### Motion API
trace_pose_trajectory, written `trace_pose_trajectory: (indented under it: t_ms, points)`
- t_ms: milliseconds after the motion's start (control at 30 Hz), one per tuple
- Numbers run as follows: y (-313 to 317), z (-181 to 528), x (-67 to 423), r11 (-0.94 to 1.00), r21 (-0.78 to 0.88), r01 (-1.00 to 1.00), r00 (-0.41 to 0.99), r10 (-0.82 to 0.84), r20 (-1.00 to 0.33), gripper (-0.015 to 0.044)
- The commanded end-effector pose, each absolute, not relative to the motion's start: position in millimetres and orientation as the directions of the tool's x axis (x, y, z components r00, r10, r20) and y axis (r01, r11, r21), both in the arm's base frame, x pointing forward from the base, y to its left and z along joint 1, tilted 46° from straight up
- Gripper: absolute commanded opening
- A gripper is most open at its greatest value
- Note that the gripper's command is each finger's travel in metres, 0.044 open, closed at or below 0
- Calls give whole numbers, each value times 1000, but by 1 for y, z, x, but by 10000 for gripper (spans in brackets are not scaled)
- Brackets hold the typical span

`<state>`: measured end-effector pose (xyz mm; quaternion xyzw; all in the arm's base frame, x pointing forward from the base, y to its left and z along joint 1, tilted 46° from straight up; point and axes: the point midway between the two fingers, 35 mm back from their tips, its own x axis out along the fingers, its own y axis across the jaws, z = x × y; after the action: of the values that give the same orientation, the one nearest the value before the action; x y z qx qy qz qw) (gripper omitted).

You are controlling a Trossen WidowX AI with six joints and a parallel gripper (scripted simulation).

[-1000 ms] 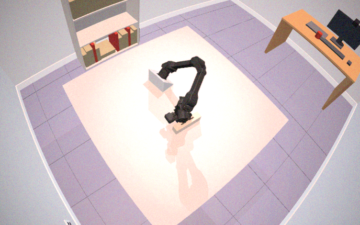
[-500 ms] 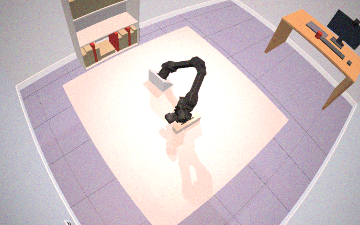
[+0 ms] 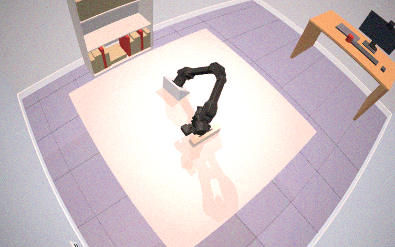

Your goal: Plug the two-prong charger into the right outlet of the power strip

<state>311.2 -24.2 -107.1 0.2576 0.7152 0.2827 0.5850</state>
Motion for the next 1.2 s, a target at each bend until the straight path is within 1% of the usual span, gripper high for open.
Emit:
trace_pose_trajectory:
  t_ms: [0, 1167]
  points:
    - [-24, -106, 314, 706, 707, 42, -179, 702, -689, 0]
    - [-24, -107, 322, 706, 707, 41, -179, 702, -689, 0]
